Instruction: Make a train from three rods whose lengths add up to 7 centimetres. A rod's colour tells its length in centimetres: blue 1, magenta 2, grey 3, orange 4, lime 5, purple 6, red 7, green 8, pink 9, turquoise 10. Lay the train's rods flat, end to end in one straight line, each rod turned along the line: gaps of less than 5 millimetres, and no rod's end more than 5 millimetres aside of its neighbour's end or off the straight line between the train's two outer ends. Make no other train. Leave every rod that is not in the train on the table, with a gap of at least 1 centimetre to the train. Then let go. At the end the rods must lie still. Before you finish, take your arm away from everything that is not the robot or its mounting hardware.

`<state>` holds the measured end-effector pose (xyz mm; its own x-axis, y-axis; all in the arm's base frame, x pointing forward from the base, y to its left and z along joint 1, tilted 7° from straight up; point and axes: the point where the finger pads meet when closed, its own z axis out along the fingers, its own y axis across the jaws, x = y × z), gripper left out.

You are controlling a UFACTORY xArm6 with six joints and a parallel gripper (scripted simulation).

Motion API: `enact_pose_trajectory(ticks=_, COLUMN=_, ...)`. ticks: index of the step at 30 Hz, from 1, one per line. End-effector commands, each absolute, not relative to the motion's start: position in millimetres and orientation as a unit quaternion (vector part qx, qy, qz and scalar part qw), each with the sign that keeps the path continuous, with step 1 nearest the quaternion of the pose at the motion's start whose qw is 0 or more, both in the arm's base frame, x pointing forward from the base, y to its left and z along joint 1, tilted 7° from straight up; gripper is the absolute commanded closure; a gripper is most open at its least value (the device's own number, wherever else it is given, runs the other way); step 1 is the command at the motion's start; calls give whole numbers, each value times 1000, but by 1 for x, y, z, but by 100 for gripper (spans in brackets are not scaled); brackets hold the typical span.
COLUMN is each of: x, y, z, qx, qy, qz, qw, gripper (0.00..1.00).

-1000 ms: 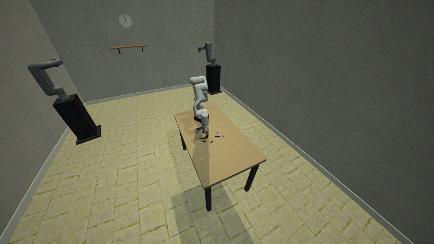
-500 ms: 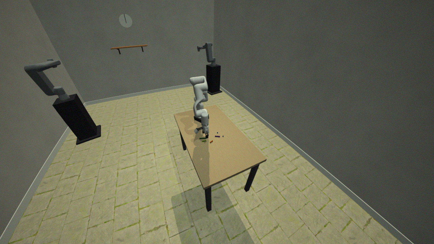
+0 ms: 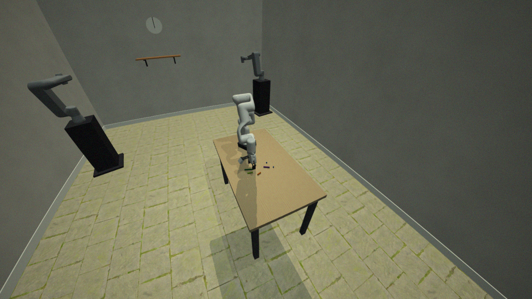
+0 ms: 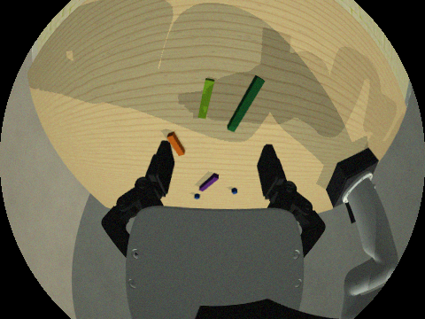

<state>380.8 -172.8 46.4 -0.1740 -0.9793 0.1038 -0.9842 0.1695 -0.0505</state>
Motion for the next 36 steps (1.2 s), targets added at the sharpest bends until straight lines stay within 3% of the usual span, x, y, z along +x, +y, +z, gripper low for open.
enact_pose_trajectory(ticks=1, x=387, y=-166, z=47, qx=678, qy=-733, qz=53, qw=25, gripper=0)
enact_pose_trajectory(ticks=36, x=427, y=-88, z=43, qx=949, qy=-310, qz=33, qw=46, gripper=0)
